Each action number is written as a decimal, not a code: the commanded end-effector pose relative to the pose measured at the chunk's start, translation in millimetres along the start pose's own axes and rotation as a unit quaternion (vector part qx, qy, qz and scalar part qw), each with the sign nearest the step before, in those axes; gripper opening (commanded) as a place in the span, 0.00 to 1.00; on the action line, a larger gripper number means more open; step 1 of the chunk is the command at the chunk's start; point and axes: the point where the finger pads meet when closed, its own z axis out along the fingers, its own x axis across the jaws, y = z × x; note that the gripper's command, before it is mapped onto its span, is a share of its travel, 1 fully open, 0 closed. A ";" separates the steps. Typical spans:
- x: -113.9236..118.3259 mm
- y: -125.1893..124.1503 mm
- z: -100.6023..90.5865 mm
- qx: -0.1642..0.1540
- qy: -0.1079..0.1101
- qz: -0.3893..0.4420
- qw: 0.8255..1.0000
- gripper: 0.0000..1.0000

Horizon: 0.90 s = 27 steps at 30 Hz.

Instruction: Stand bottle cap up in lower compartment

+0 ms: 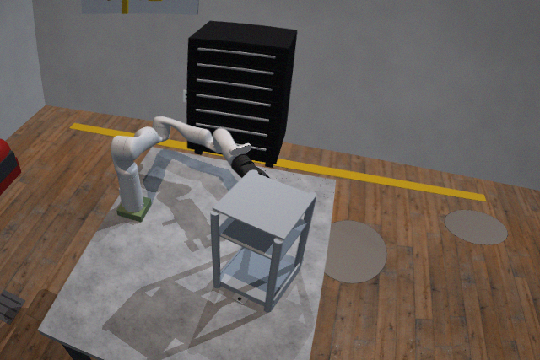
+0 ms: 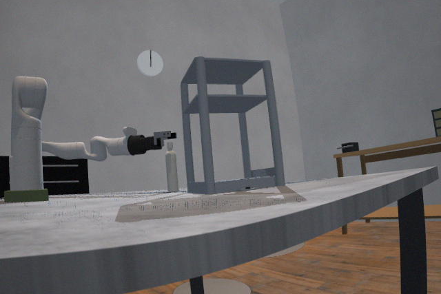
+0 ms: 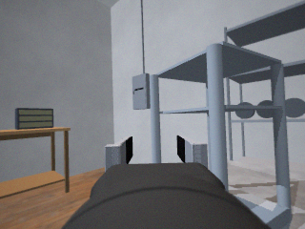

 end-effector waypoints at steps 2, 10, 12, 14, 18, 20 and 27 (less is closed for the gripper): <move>-1.2 12.8 -0.2 0.004 -0.002 -0.005 1.000 1.00; -1.4 44.6 0.0 0.004 -0.002 -0.005 1.000 1.00; -1.4 44.6 0.0 0.004 -0.002 -0.005 1.000 1.00; -1.5 52.6 0.0 0.004 -0.002 -0.005 1.000 1.00; -1.5 68.3 0.1 0.004 -0.002 -0.005 1.000 1.00; -1.6 76.0 0.2 0.004 -0.002 -0.005 1.000 1.00; -1.7 93.2 0.3 0.004 -0.002 -0.005 1.000 1.00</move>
